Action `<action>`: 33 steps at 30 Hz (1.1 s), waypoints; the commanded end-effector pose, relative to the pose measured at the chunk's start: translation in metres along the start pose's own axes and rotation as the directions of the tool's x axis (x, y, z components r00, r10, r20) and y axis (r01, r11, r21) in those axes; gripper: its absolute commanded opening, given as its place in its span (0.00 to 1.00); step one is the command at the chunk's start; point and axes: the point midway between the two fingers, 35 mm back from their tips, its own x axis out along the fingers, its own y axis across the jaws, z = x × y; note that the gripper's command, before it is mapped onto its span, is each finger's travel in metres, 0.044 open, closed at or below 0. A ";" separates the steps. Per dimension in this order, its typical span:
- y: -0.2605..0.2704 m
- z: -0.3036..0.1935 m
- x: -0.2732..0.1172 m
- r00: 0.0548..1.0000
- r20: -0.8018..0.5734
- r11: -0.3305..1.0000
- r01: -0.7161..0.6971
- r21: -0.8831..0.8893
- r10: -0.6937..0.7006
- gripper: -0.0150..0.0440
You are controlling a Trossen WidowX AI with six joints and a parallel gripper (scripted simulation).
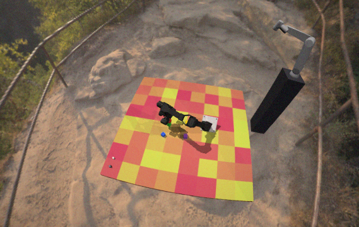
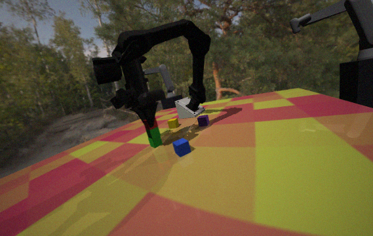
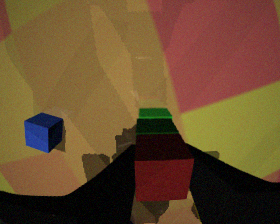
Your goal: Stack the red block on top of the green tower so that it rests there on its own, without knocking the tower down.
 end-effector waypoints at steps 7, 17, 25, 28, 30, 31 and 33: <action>0.000 0.000 0.000 1.000 -0.001 1.000 0.000 0.002 0.000 0.48; 0.000 0.000 0.000 1.000 -0.001 1.000 0.000 0.002 0.000 0.92; 0.000 0.000 0.000 1.000 -0.001 1.000 0.000 0.002 0.000 1.00; 0.000 0.000 0.000 1.000 -0.001 1.000 0.000 0.002 0.000 1.00; 0.000 0.000 0.000 1.000 -0.001 1.000 0.000 0.002 0.000 1.00; 0.000 0.000 0.000 1.000 -0.001 1.000 0.000 0.002 0.000 1.00; 0.000 0.000 0.000 1.000 -0.001 1.000 0.000 0.002 0.000 1.00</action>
